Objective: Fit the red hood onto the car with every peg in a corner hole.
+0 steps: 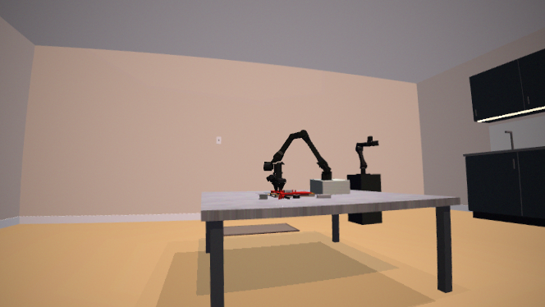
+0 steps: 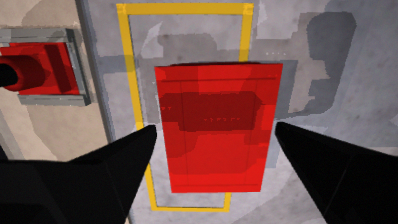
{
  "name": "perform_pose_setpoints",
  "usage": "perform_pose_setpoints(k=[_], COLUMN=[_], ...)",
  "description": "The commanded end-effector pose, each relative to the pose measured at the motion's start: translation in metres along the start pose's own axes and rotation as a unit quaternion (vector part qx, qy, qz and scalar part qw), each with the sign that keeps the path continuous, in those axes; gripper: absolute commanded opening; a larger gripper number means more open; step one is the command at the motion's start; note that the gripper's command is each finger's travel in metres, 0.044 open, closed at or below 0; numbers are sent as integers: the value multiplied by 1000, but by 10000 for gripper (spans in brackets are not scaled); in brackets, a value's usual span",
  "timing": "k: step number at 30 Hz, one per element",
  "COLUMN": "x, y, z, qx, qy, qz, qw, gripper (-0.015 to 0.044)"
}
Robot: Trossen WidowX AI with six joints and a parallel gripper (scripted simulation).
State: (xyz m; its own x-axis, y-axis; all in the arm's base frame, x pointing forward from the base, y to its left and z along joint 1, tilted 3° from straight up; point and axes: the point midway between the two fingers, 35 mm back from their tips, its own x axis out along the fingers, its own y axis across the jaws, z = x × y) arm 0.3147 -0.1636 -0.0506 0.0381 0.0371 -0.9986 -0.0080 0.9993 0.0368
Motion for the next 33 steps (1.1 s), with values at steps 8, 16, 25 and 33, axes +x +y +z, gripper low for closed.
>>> perform_pose_setpoints(k=[8,16,25,33], x=[1,1,-16,-48], y=[0,0,0,0], z=[0,0,0,0], qx=[0,0,0,0], qy=[0,1,0,0], qz=[0,1,0,0], qw=[1000,1000,1000,1000], gripper=[322,249,12,0])
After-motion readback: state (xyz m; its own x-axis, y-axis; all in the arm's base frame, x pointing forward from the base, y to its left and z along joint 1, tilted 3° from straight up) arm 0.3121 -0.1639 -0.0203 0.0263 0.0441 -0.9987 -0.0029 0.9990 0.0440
